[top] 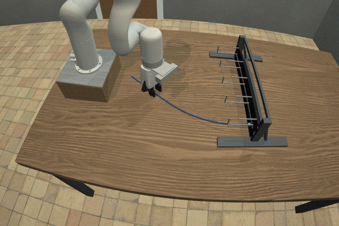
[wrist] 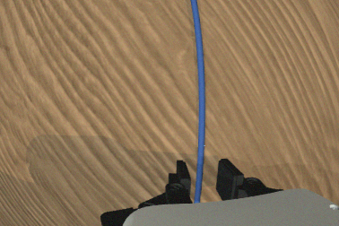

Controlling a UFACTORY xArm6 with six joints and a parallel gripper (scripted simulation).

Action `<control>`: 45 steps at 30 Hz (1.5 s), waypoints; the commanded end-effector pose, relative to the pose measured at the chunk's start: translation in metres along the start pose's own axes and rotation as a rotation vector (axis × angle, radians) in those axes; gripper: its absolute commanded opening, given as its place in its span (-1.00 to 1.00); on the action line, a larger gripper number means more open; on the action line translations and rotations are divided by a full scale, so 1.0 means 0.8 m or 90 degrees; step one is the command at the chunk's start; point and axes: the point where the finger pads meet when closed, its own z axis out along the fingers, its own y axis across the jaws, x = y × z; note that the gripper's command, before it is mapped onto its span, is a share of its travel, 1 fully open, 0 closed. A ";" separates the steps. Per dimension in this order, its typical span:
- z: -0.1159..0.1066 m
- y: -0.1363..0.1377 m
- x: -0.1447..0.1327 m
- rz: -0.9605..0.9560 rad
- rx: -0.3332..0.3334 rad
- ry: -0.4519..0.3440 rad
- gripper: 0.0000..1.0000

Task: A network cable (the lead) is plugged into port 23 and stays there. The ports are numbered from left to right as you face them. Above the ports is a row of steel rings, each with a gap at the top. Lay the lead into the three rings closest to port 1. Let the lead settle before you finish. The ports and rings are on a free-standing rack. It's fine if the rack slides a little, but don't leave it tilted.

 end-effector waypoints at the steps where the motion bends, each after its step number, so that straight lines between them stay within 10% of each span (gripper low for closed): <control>1: 0.000 -0.001 0.001 0.000 -0.003 0.002 -0.33; 45: 0.009 0.000 0.001 0.000 -0.003 0.002 -0.33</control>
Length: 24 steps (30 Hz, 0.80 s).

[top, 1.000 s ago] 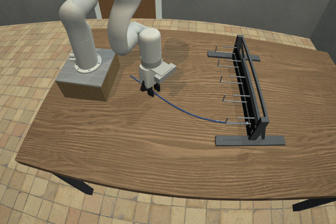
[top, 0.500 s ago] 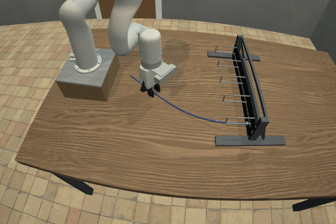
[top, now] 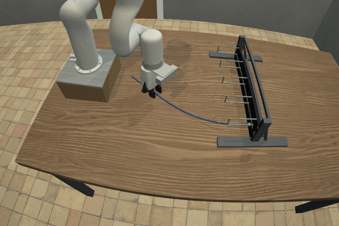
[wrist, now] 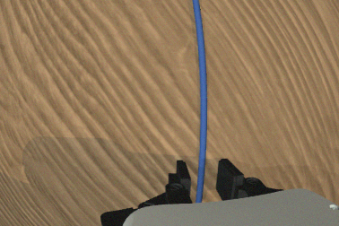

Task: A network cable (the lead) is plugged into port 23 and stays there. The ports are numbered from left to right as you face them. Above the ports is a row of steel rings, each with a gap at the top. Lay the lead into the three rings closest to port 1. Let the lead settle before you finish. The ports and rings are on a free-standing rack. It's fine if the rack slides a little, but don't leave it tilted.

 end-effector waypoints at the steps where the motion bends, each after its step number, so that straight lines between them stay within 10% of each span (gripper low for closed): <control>1: -0.001 -0.001 0.001 0.000 0.001 0.001 -0.33; 11: -0.001 -0.001 0.001 0.000 0.001 0.001 -0.33; 12: -0.001 -0.001 0.001 0.000 0.001 0.001 -1.00; 24: -0.001 -0.001 0.001 0.000 0.001 0.001 -1.00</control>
